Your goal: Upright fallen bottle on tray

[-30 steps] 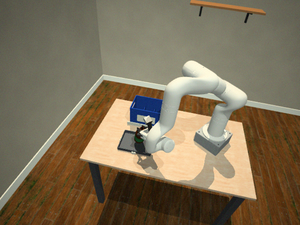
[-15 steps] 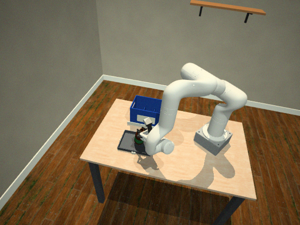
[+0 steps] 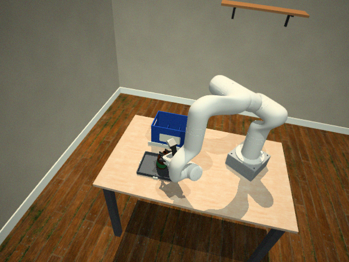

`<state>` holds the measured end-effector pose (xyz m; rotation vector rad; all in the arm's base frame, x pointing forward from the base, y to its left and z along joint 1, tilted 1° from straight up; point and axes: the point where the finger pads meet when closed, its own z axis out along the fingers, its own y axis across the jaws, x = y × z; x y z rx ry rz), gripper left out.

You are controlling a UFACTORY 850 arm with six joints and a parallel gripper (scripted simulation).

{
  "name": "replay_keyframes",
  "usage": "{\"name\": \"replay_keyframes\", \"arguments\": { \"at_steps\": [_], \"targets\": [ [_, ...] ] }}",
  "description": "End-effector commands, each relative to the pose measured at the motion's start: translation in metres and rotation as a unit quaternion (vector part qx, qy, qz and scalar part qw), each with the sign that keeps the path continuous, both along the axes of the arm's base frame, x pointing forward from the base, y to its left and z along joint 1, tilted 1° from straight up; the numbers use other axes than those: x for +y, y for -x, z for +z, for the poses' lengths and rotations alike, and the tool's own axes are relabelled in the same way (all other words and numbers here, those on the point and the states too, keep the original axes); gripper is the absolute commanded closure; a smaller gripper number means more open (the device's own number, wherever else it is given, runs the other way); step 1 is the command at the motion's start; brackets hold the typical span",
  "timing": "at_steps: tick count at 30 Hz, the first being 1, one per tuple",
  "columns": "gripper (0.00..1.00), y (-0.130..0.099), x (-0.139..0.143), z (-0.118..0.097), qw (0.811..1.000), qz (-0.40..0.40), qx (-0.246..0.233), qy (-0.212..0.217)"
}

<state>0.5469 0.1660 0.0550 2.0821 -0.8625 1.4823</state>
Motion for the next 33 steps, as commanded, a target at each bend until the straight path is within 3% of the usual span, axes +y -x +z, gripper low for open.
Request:
{"name": "replay_keyframes", "arguments": {
  "at_steps": [1,31,32,33],
  "targets": [
    [1.0,-0.0006,0.0004,-0.0012,1.0,0.0,-0.001,0.0],
    [1.0,-0.0007,0.0004,-0.0039,1.0,0.0,-0.001,0.0],
    [0.0,-0.0007,0.0004,-0.0039,1.0,0.0,-0.001,0.0],
    [0.0,-0.0007,0.0004,-0.0039,1.0,0.0,-0.001,0.0]
  ]
}}
